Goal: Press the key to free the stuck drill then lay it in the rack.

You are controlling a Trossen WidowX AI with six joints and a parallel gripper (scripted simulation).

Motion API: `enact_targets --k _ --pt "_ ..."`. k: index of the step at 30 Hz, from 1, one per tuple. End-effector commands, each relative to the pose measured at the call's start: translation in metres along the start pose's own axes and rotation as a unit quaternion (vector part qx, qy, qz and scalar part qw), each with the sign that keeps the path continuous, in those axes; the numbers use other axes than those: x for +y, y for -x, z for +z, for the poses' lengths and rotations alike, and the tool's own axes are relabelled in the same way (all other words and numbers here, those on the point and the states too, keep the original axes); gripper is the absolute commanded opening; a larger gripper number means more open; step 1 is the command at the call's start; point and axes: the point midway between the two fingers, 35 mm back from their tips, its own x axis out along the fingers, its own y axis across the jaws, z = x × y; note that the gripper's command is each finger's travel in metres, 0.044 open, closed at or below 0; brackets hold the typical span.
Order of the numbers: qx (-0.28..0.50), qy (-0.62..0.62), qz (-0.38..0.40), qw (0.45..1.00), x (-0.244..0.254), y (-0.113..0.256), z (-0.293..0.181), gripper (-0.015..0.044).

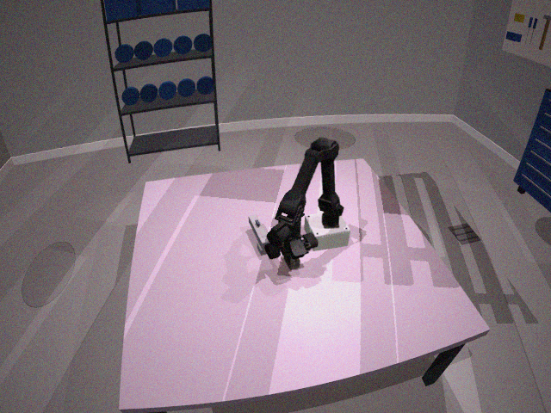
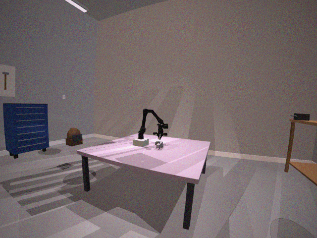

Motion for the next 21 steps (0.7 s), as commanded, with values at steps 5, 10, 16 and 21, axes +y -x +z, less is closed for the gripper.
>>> enact_targets --k 5,10,16,21 --pt "-0.003 -0.002 -0.001 1.0 0.014 0.001 0.004 0.0" --pt "-0.003 -0.002 0.0 1.0 0.022 0.002 0.006 0.0" --pt "-0.003 -0.002 0.0 1.0 0.022 -0.007 0.006 0.0" --pt "-0.003 -0.002 0.0 1.0 0.022 -0.017 0.006 0.0"
